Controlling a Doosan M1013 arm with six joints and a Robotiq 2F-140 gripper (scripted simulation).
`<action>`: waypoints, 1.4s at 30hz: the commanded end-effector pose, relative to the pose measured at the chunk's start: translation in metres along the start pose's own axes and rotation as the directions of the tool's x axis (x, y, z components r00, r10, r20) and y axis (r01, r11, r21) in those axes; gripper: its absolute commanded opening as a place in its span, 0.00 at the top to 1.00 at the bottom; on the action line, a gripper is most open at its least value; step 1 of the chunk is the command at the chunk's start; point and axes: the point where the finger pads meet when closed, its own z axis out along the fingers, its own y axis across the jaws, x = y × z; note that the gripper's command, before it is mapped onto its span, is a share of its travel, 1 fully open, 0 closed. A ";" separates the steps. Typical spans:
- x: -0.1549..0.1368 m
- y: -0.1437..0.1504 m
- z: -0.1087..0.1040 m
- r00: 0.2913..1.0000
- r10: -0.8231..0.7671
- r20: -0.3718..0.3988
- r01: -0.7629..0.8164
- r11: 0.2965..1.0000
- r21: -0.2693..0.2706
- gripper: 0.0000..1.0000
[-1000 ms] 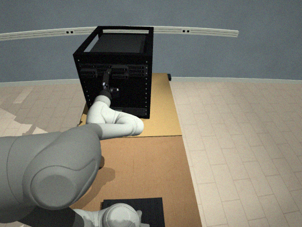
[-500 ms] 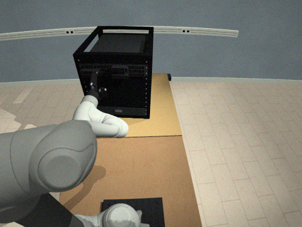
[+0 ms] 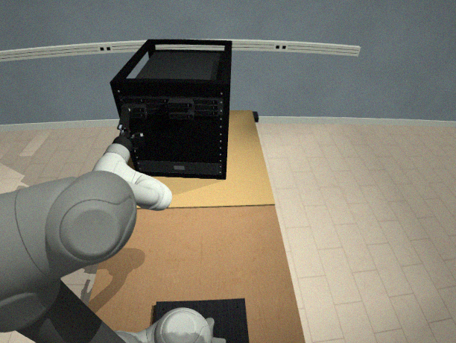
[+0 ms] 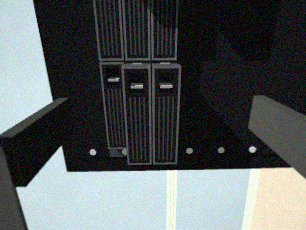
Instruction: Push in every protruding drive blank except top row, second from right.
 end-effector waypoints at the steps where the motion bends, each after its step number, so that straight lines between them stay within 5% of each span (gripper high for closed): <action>1: -0.013 -0.004 0.002 1.000 0.002 -0.008 -0.002 1.000 0.006 0.00; 42: -0.028 -0.004 0.002 1.000 0.002 -0.008 -0.002 1.000 0.006 0.00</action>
